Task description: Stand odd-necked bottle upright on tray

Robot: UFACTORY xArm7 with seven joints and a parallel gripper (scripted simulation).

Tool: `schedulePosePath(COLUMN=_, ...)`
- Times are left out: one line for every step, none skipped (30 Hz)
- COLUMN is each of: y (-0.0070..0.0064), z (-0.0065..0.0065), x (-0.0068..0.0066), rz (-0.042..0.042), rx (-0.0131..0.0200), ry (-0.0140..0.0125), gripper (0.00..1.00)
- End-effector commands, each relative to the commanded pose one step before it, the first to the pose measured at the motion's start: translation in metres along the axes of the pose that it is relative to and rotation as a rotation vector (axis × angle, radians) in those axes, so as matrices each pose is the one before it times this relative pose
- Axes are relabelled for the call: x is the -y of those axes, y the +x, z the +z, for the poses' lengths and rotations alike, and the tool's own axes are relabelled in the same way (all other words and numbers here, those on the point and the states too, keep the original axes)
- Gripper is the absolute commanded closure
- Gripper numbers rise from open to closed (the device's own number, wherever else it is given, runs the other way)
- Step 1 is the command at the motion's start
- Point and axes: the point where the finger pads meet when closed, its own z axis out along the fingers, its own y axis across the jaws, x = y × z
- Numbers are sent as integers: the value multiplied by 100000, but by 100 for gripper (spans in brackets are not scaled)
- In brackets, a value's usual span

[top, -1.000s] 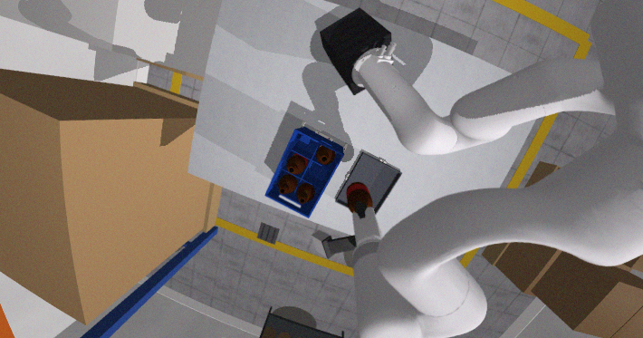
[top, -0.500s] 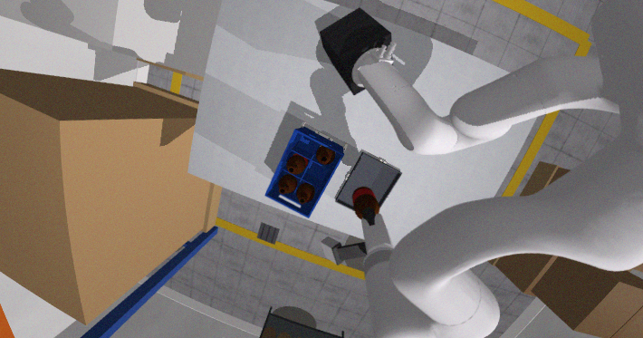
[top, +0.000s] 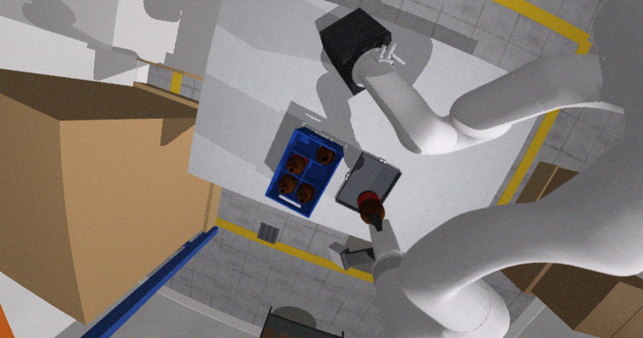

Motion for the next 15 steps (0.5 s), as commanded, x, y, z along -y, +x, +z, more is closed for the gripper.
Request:
schedulePosePath(y=-323, z=-141, x=615, rz=-56, rx=-291, ry=248, gripper=100)
schedulePosePath(y=-74, z=0, x=106, rz=0, rx=0, ry=0, gripper=100)
schedulePosePath(y=-72, z=0, x=103, rz=0, rx=1, ry=0, gripper=100)
schedulePosePath(y=-70, z=0, x=101, rz=0, rx=0, ry=0, gripper=100)
schedulePosePath(y=-68, z=0, x=98, rz=0, rx=0, ry=0, gripper=100)
schedulePosePath(y=-66, z=0, x=95, rz=0, rx=0, ry=0, gripper=100)
schedulePosePath(y=-65, z=0, x=92, rz=0, rx=1, ry=0, gripper=100)
schedulePosePath(y=-63, z=0, x=90, rz=0, rx=0, ry=0, gripper=100)
schedulePosePath(y=-60, z=0, x=88, rz=0, rx=-1, ry=0, gripper=100)
schedulePosePath(y=-59, z=0, x=85, rz=0, rx=0, ry=0, gripper=100)
schedulePosePath(y=0, z=0, x=0, rz=0, rx=0, ry=0, gripper=100)
schedulePosePath(y=0, z=0, x=0, rz=0, rx=0, ry=0, gripper=100)
schedulePosePath(y=-57, z=0, x=82, rz=0, rx=0, ry=0, gripper=100)
schedulePosePath(y=-55, z=0, x=79, rz=0, rx=1, ry=0, gripper=100)
schedulePosePath(y=-53, z=0, x=76, rz=0, rx=0, ry=0, gripper=100)
